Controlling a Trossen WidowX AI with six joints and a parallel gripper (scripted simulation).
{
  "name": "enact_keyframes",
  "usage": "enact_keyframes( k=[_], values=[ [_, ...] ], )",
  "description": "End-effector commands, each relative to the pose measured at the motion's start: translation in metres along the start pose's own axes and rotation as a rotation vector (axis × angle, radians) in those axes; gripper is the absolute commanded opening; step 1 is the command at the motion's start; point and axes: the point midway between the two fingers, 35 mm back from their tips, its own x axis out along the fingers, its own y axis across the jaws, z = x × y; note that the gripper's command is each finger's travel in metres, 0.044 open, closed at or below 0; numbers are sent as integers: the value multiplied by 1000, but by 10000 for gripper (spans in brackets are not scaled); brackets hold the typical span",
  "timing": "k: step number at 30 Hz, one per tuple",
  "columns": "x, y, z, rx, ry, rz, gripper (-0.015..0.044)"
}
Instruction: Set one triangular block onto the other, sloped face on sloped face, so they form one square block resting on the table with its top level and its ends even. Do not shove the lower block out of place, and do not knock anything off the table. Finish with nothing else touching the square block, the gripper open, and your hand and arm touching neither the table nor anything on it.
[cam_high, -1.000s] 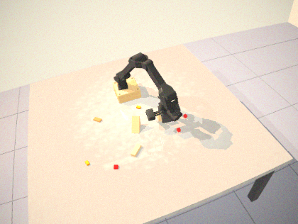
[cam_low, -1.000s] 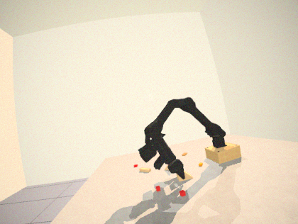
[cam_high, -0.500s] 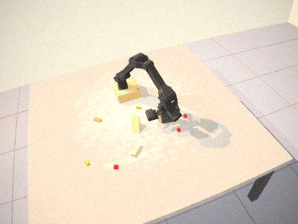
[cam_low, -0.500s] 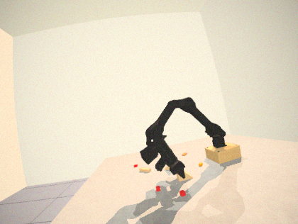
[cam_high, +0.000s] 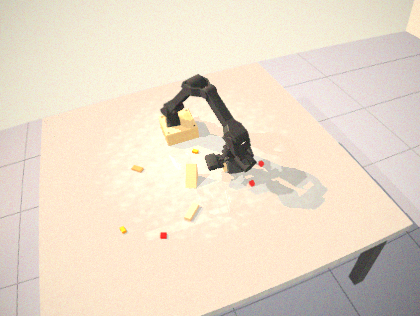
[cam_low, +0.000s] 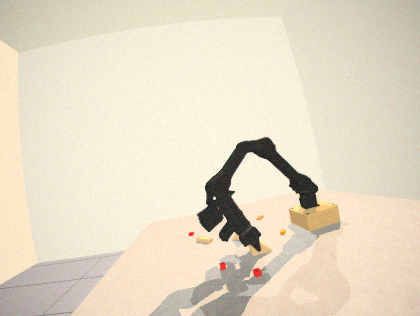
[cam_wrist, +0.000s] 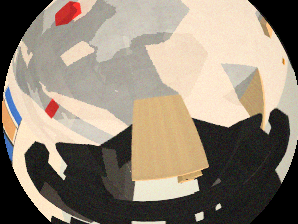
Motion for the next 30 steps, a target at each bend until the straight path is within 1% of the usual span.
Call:
enact_keyframes(
  k=[1, 5, 8, 30],
  values=[
    [-2, 0, -1, 0, -3, 1, 0],
    [-2, 0, -1, 0, -7, 1, 0],
    [-3, 0, -4, 0, -51, 0, 0],
    [-8, 1, -44, 2, -625, -1, 0]
  ],
)
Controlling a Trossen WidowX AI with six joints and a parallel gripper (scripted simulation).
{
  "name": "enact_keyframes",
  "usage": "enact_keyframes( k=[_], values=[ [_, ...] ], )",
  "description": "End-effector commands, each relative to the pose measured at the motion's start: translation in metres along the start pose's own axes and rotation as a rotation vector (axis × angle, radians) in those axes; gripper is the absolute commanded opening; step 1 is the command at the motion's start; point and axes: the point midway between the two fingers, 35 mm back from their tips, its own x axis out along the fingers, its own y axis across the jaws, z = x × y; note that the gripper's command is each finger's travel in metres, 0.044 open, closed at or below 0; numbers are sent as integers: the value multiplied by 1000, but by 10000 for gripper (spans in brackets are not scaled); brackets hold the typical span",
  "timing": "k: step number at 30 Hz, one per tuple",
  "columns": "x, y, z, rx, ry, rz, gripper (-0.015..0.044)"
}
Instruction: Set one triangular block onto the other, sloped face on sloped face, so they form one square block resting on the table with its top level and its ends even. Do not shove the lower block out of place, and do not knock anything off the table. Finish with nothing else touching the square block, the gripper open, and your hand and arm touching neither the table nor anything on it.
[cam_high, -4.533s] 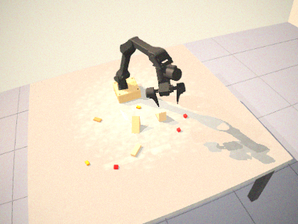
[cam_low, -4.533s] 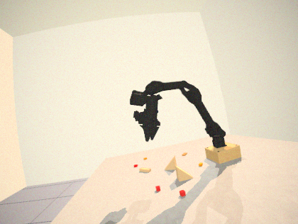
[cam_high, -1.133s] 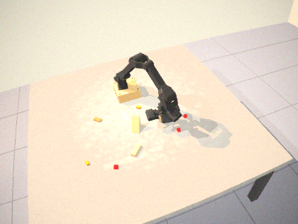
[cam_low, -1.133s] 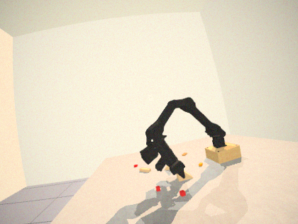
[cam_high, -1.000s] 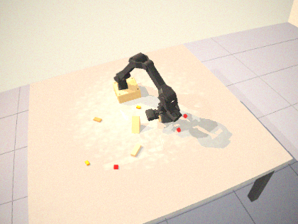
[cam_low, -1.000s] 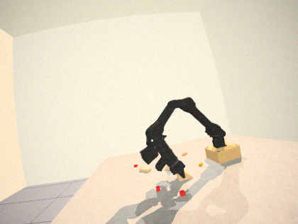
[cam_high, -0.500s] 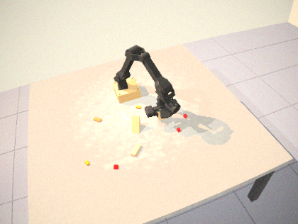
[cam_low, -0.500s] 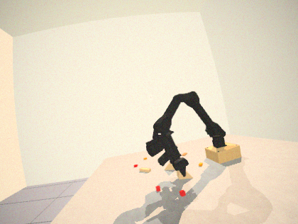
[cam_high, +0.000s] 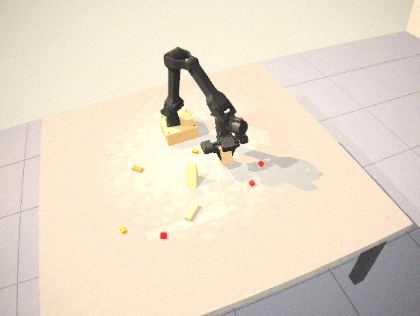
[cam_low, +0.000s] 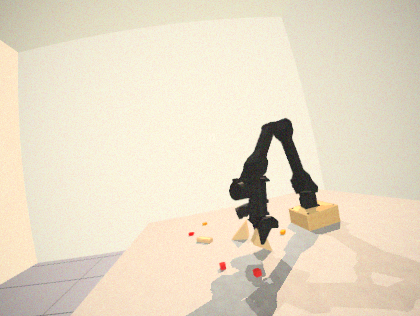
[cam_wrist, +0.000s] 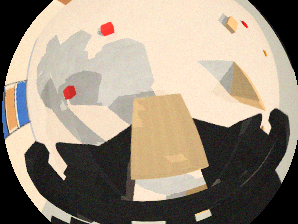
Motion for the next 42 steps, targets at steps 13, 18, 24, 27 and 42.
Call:
enact_keyframes(
  k=[13, 18, 24, 27, 42],
  values=[
    [-9, -1, -29, 6, -405, -3, 0],
    [-9, -1, -39, 6, -532, -3, 0],
    [-7, 0, -50, 6, -683, -4, 0],
    [-6, 0, -56, 6, -763, -4, 0],
    [-9, 3, -49, 3, -697, 5, 394]
  ],
)
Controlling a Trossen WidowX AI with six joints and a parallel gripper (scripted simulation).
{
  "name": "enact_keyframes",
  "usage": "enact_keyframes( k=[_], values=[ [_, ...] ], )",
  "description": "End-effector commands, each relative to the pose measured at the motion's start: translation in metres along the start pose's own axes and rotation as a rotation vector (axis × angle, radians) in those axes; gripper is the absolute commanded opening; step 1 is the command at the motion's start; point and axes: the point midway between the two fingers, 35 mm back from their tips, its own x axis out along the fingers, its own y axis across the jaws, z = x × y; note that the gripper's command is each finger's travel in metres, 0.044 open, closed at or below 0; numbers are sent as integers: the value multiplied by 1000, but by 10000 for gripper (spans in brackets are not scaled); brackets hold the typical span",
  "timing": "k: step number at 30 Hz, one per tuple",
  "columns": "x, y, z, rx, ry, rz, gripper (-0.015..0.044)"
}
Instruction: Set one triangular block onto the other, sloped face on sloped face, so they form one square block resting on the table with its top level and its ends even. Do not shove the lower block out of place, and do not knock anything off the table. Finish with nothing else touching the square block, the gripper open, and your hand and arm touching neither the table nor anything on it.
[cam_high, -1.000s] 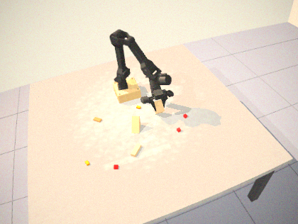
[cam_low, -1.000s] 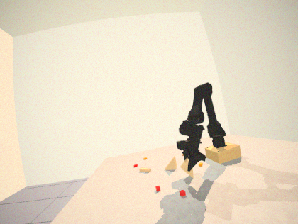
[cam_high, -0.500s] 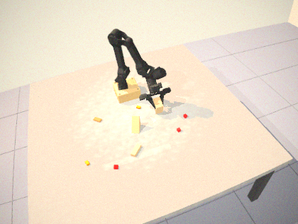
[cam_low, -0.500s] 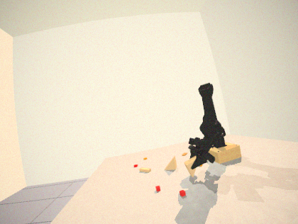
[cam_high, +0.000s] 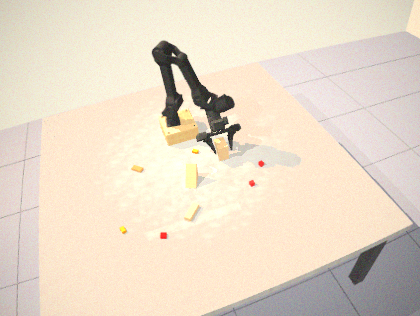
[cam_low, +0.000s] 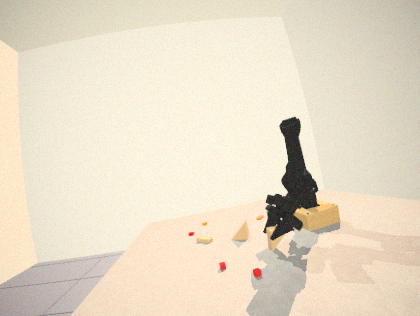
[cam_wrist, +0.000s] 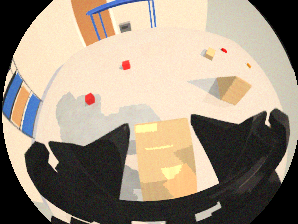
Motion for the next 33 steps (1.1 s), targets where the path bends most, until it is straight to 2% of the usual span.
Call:
enact_keyframes(
  k=[1, 2, 11, 14, 20, 28, 33],
  values=[
    [0, 1, 0, -1, 1, 5, 420],
    [0, 1, 0, -1, 1, 5, 440],
    [-1, 1, 2, -1, 1, 5, 440],
    [-14, 6, 22, 0, 0, 4, 440],
    [-66, 1, 74, 1, -1, 1, 440],
    [-62, 4, 73, -3, 7, 5, 440],
    [-44, 9, 71, -108, 262, -47, 440]
  ],
)
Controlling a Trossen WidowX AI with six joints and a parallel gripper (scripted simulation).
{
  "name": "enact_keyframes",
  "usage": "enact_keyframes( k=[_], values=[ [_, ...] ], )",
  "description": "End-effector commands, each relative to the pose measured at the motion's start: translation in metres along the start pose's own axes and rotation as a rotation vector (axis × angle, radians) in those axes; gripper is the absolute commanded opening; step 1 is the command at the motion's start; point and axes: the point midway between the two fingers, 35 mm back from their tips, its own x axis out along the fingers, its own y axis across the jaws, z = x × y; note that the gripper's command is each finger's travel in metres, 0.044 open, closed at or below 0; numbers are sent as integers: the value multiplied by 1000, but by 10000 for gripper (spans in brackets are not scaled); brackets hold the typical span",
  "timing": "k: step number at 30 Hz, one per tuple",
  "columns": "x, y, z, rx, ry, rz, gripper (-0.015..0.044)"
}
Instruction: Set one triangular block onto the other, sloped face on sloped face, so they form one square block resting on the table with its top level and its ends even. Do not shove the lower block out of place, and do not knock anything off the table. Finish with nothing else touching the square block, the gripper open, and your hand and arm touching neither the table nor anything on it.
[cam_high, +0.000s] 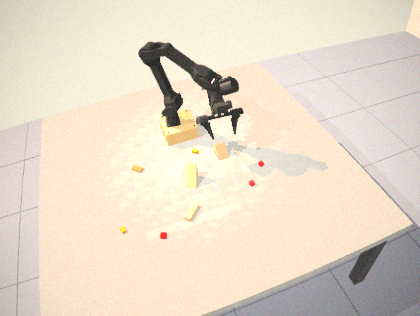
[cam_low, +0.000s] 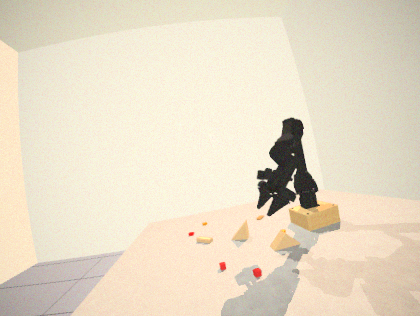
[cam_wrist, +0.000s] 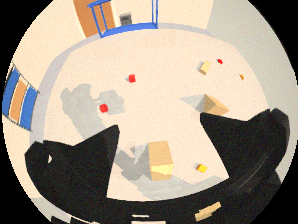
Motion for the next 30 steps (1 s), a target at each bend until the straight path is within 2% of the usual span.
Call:
enact_keyframes(
  k=[1, 9, 17, 19, 30],
  values=[
    [15, 4, 1, -64, 193, -31, 440],
    [38, 2, -3, -100, 715, -48, 440],
    [48, -5, 2, 45, 1222, 28, 440],
    [49, -5, 3, 66, 1263, 38, 440],
    [53, -4, -5, 63, 1266, 40, 440]
  ],
)
